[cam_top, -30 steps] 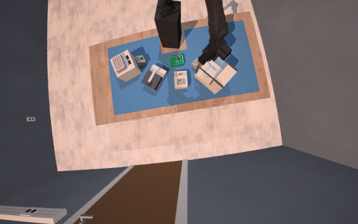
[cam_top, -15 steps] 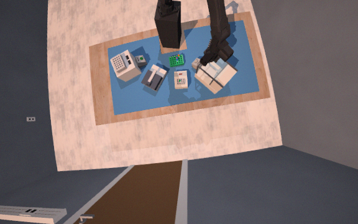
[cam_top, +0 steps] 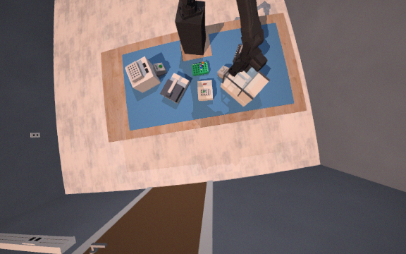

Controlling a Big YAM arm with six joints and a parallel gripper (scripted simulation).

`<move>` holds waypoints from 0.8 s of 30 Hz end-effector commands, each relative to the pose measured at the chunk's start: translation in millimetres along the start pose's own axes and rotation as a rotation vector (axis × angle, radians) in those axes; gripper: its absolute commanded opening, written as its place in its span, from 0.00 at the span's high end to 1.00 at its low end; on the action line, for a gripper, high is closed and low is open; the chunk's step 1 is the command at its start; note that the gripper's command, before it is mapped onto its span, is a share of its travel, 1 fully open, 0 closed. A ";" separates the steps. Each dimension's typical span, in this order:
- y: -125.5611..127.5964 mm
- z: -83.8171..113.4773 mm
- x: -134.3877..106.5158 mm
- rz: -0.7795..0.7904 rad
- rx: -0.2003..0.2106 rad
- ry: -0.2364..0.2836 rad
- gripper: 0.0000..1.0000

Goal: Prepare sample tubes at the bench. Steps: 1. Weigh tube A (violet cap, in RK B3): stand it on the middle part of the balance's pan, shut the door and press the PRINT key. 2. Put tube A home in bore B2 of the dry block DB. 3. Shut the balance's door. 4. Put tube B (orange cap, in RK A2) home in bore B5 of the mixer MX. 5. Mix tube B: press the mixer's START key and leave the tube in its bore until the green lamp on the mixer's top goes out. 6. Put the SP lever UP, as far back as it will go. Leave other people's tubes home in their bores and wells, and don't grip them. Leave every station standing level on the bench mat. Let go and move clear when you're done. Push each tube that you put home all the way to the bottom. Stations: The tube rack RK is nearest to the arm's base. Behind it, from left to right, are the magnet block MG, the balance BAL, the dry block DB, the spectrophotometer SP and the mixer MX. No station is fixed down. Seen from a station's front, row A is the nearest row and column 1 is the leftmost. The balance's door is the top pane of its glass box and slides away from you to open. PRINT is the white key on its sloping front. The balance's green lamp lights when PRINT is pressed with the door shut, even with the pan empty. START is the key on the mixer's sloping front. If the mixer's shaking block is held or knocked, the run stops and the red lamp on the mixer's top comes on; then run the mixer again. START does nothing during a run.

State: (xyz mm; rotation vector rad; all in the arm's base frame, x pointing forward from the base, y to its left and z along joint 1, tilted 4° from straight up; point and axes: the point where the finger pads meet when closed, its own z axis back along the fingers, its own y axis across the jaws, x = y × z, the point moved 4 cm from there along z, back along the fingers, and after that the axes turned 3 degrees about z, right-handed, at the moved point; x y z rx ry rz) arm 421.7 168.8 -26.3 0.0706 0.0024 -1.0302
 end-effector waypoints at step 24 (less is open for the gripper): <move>43.4 3.3 -2.6 0.000 0.015 -0.004 0.94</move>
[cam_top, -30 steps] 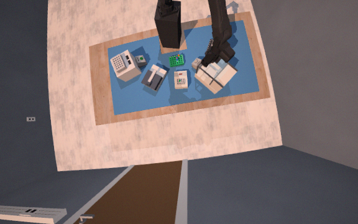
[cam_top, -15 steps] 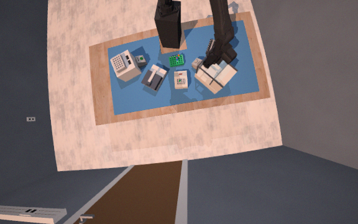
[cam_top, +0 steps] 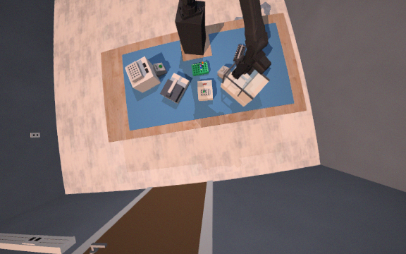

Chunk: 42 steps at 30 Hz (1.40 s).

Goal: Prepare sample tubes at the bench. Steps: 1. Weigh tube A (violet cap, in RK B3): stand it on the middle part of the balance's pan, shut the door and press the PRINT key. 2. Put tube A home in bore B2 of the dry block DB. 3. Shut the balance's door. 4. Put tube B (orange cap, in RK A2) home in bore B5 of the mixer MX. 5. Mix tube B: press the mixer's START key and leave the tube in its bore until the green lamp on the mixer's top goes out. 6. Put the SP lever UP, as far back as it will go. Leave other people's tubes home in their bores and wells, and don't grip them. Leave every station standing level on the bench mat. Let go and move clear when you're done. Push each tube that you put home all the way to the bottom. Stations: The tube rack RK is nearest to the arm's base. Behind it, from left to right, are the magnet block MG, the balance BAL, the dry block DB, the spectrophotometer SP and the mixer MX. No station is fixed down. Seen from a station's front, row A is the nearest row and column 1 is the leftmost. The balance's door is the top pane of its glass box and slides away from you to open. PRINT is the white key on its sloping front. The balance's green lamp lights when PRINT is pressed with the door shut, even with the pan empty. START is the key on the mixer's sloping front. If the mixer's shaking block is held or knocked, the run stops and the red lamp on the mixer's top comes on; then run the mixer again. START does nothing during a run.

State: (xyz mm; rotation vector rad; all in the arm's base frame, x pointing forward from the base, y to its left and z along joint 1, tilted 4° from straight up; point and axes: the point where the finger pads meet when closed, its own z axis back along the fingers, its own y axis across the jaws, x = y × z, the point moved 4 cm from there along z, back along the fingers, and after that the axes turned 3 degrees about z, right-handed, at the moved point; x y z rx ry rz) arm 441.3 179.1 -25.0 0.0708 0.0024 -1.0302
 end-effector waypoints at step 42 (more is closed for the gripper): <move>57.7 3.8 -2.4 0.001 0.017 -0.004 0.94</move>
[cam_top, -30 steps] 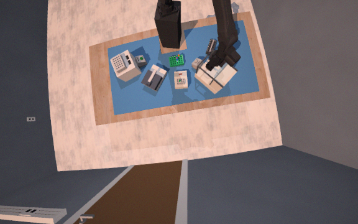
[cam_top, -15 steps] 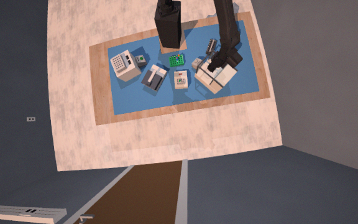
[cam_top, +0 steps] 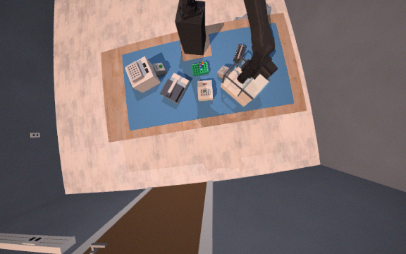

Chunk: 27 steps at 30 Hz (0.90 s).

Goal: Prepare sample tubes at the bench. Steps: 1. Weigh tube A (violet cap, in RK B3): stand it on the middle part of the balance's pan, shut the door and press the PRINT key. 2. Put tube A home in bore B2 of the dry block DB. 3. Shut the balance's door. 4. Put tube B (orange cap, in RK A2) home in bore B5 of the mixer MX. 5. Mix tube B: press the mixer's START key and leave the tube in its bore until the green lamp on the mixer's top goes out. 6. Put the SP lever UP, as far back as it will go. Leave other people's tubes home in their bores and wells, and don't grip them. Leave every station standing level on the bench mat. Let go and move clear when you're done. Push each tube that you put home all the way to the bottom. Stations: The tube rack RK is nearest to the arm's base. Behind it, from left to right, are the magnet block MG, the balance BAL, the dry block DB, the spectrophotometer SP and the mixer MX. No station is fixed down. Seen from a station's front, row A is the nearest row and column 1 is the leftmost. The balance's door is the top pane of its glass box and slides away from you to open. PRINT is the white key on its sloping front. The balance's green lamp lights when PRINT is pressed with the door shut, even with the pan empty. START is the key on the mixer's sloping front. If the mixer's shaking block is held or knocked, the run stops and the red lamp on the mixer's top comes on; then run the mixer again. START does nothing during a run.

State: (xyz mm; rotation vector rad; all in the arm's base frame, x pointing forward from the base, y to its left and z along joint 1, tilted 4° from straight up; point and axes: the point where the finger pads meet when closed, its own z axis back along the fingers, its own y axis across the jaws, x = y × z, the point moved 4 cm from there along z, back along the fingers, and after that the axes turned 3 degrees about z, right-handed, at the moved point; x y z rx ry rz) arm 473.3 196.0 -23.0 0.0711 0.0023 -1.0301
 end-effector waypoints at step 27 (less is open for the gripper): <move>45.6 4.2 -3.4 0.000 0.018 -0.004 0.94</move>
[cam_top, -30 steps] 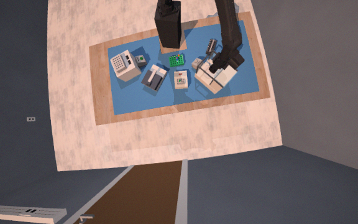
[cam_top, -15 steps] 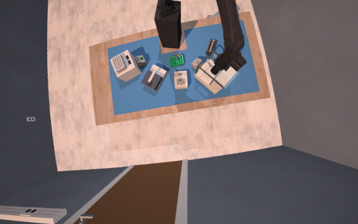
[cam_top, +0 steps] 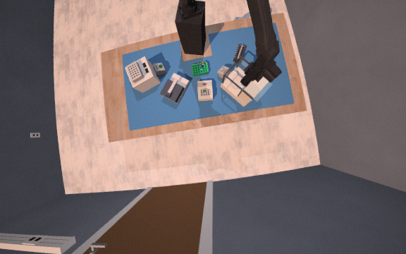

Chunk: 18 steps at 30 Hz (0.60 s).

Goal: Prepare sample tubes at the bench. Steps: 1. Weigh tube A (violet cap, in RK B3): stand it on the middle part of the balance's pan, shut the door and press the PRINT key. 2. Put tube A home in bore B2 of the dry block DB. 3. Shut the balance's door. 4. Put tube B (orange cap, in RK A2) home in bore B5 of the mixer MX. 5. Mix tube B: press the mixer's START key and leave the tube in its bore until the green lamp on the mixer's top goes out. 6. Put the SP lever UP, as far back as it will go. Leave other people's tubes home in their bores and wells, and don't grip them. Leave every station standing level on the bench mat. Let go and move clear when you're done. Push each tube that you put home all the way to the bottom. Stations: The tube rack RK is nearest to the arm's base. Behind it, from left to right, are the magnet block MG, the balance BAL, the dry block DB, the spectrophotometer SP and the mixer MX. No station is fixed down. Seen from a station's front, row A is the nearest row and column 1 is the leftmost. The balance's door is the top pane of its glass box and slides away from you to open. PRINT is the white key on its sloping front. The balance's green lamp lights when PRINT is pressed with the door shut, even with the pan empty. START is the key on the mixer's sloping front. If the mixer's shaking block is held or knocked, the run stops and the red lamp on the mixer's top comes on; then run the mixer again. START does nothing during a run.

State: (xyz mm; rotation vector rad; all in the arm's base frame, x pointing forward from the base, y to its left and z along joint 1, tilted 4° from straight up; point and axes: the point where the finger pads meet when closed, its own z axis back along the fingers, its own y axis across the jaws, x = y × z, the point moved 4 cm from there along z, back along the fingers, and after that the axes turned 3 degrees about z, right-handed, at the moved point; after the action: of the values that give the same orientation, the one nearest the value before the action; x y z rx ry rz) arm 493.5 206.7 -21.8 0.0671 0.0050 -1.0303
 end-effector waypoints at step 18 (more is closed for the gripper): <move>24.1 4.3 -4.4 0.001 0.029 -0.005 0.94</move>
State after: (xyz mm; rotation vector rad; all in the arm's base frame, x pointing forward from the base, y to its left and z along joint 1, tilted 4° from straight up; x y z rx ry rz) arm 493.5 206.7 -21.8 0.0661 0.0058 -1.0304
